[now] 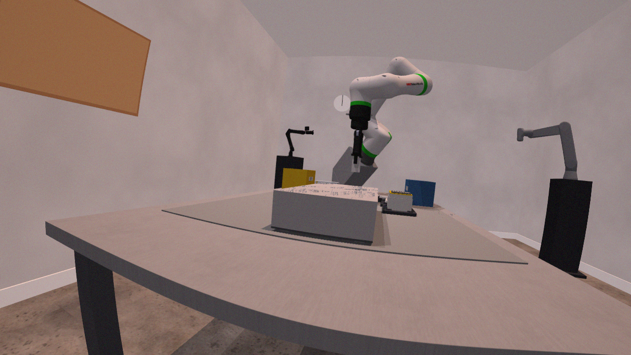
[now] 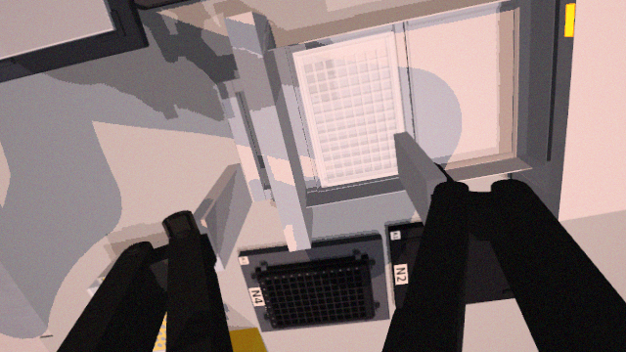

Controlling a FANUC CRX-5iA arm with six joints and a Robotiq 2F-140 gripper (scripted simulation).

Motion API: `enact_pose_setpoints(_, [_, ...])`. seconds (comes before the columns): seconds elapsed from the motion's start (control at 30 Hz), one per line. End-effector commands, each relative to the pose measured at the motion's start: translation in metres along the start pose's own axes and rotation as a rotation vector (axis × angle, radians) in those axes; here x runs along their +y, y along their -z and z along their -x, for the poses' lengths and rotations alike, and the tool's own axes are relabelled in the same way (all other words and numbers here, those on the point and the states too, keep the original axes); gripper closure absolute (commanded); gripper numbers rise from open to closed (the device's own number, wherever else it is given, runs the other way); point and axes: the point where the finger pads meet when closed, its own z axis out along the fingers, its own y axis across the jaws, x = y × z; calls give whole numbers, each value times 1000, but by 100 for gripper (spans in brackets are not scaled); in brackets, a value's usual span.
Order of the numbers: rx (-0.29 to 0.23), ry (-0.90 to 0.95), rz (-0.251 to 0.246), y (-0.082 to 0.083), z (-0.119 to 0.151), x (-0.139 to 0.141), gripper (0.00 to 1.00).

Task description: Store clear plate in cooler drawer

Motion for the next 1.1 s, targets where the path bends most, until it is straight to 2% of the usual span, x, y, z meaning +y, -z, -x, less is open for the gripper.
enact_pose_setpoints(0.0, [0, 0, 1, -2, 0, -8, 39])
enact_pose_setpoints(0.43, [0, 0, 1, -14, 0, -58, 45])
enact_pose_setpoints(0.5, [0, 0, 1, -14, 0, -58, 45])
enact_pose_setpoints(0.53, [0, 0, 1, -15, 0, -62, 100])
enact_pose_setpoints(0.97, [0, 0, 1, -28, 0, -113, 100])
enact_pose_setpoints(1.07, [0, 0, 1, -28, 0, -113, 100])
